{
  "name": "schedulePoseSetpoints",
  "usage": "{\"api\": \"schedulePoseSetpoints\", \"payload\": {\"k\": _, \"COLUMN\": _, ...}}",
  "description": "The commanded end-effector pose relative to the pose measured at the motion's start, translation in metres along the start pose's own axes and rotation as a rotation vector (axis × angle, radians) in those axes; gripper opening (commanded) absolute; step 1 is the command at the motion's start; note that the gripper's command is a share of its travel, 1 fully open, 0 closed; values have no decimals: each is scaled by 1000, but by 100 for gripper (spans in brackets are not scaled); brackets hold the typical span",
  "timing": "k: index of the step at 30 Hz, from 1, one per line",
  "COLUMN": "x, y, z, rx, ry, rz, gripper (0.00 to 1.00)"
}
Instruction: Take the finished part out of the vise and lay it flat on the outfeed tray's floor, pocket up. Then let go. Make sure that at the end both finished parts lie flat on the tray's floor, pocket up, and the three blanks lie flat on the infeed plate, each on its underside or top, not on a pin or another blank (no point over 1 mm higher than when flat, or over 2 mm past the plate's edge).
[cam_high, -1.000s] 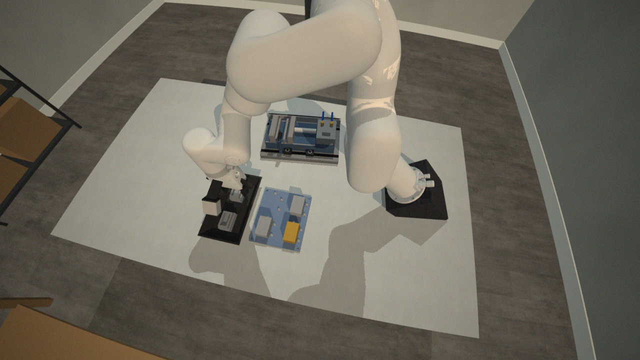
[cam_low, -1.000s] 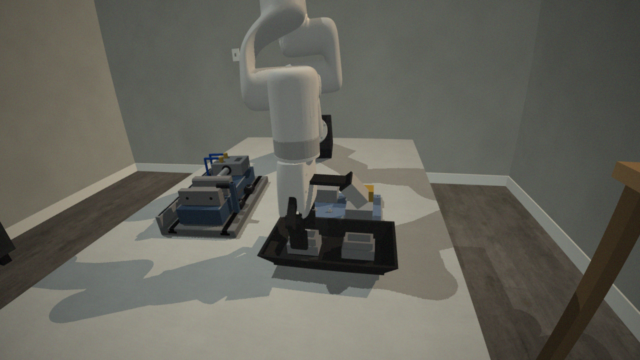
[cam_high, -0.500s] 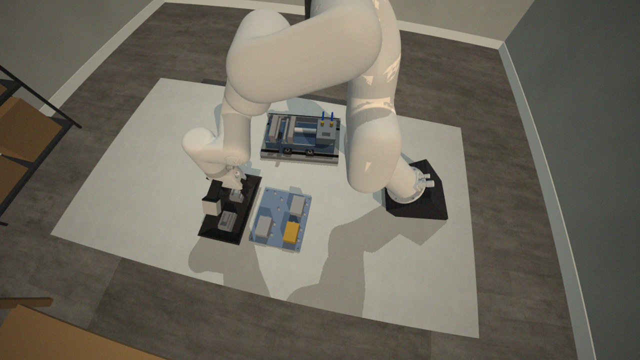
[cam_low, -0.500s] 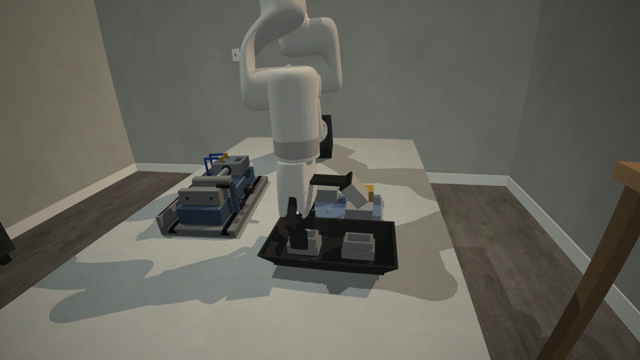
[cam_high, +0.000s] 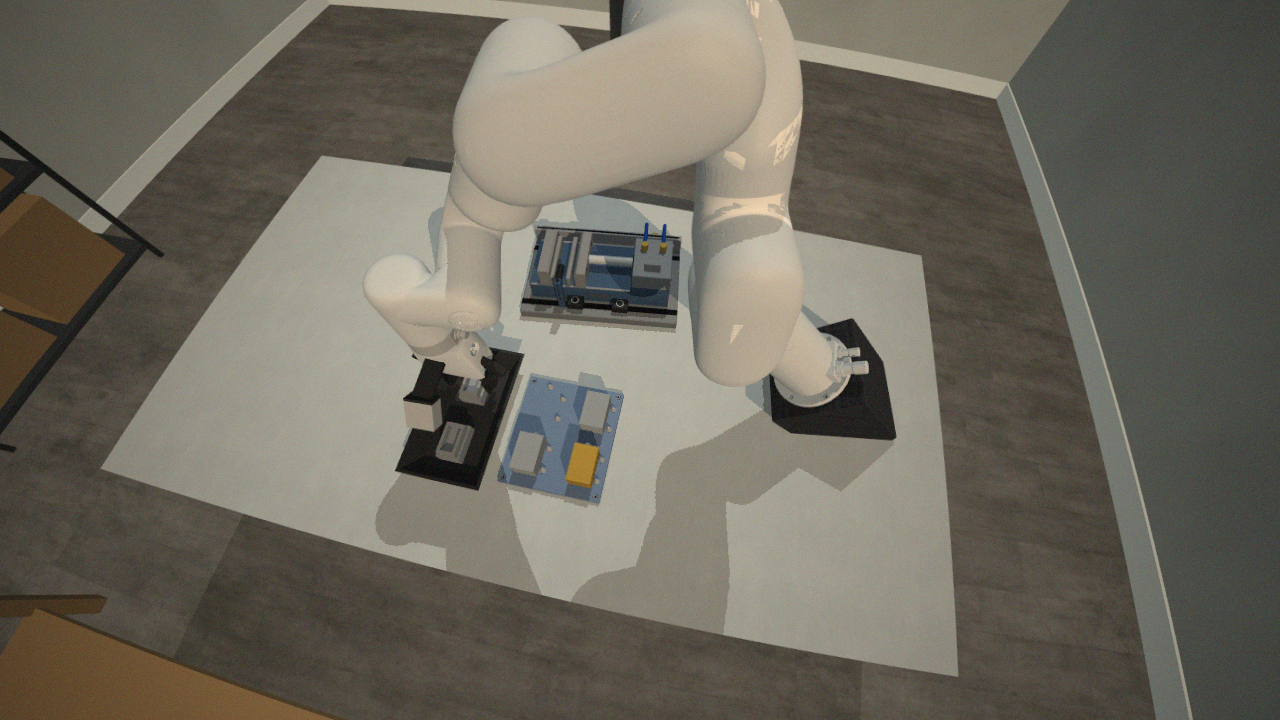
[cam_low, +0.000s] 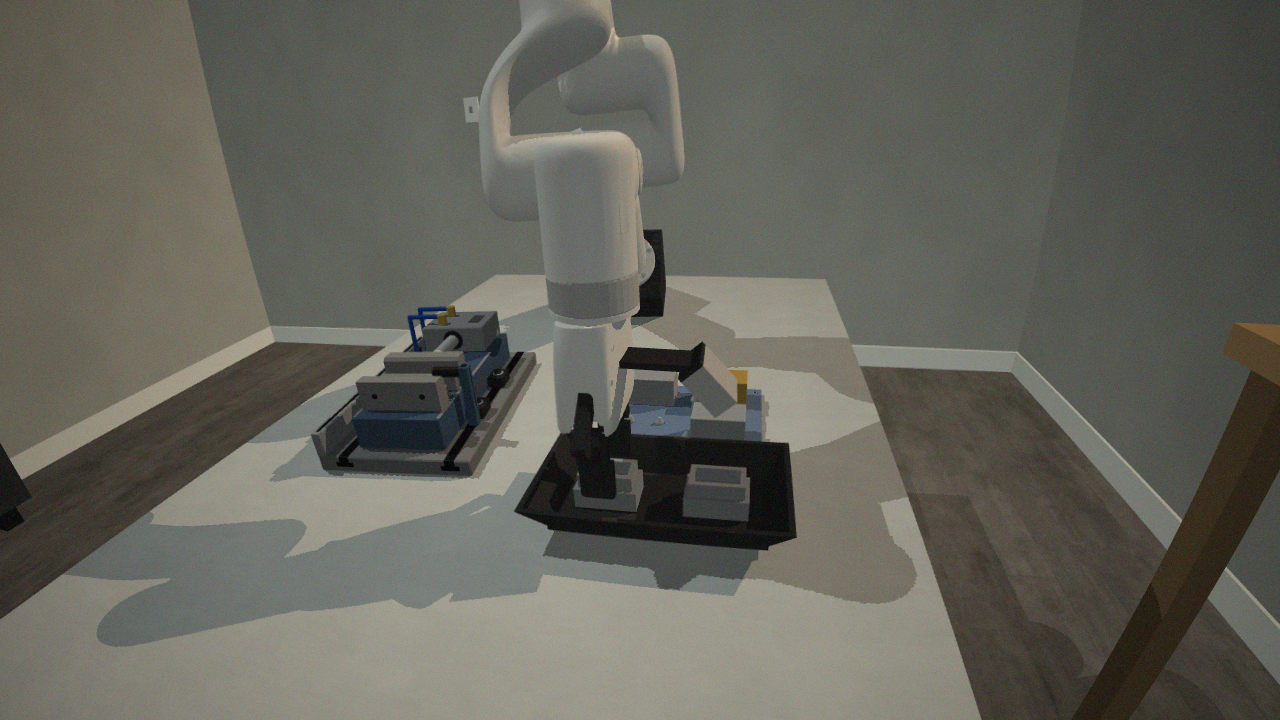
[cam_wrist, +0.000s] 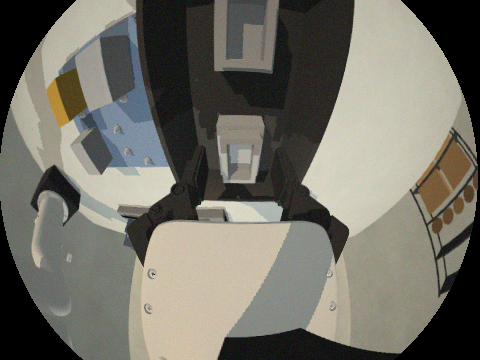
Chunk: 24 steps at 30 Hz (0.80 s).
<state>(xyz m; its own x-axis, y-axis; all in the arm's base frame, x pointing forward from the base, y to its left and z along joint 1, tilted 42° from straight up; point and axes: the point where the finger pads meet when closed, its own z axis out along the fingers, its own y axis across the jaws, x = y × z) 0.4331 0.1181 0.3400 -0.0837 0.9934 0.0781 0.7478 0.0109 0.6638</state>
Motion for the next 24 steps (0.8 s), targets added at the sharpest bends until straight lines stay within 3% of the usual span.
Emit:
{"api": "schedulePoseSetpoints", "payload": {"k": 1, "x": 0, "y": 1, "z": -3, "rx": -3, "ry": 1, "rz": 0, "gripper": 69}}
{"api": "schedulePoseSetpoints", "payload": {"k": 16, "x": 0, "y": 1, "z": -52, "rx": -3, "ry": 1, "rz": 0, "gripper": 69}}
{"api": "schedulePoseSetpoints", "payload": {"k": 24, "x": 0, "y": 1, "z": -98, "rx": -3, "ry": 1, "rz": 0, "gripper": 69}}
